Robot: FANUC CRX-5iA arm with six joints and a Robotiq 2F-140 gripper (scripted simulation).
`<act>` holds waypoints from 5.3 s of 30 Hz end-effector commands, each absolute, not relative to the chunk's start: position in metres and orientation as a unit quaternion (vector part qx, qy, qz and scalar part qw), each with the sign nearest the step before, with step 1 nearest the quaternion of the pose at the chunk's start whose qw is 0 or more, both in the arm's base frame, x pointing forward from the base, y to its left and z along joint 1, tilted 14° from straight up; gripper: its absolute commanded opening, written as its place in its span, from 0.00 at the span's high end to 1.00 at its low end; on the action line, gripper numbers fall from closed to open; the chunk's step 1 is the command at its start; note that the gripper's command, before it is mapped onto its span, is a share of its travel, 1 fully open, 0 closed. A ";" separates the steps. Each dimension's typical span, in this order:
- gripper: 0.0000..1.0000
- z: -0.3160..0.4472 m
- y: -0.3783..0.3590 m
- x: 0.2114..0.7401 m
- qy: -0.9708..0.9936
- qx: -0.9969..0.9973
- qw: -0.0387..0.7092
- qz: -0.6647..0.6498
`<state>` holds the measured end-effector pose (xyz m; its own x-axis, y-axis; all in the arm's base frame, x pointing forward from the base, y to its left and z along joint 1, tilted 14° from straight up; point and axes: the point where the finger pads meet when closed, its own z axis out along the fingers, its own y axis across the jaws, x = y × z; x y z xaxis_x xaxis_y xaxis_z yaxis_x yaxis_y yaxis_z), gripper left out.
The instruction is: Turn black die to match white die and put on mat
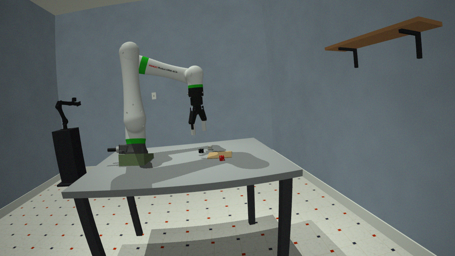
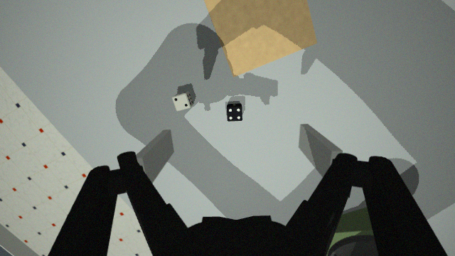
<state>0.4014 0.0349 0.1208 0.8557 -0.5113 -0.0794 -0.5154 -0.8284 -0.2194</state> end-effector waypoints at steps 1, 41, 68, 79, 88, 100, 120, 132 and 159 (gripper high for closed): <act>0.00 0.103 0.037 0.402 0.268 -0.956 0.117 0.008; 0.75 0.103 0.037 0.402 0.268 -0.956 0.117 0.008; 0.75 0.080 0.043 0.404 0.268 -0.956 0.117 0.008; 0.75 0.066 0.046 0.405 0.268 -0.956 0.117 0.008; 0.75 0.056 0.049 0.405 0.268 -0.956 0.117 0.008; 0.75 0.051 0.050 0.406 0.268 -0.956 0.117 0.008; 0.75 0.051 0.050 0.406 0.268 -0.956 0.117 0.008; 0.75 0.051 0.050 0.406 0.268 -0.956 0.117 0.008; 0.75 0.029 0.055 0.407 0.268 -0.956 0.117 0.008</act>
<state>0.4063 0.0543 0.0333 0.8559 -0.5111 -0.0790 -0.5151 -0.8285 -0.2199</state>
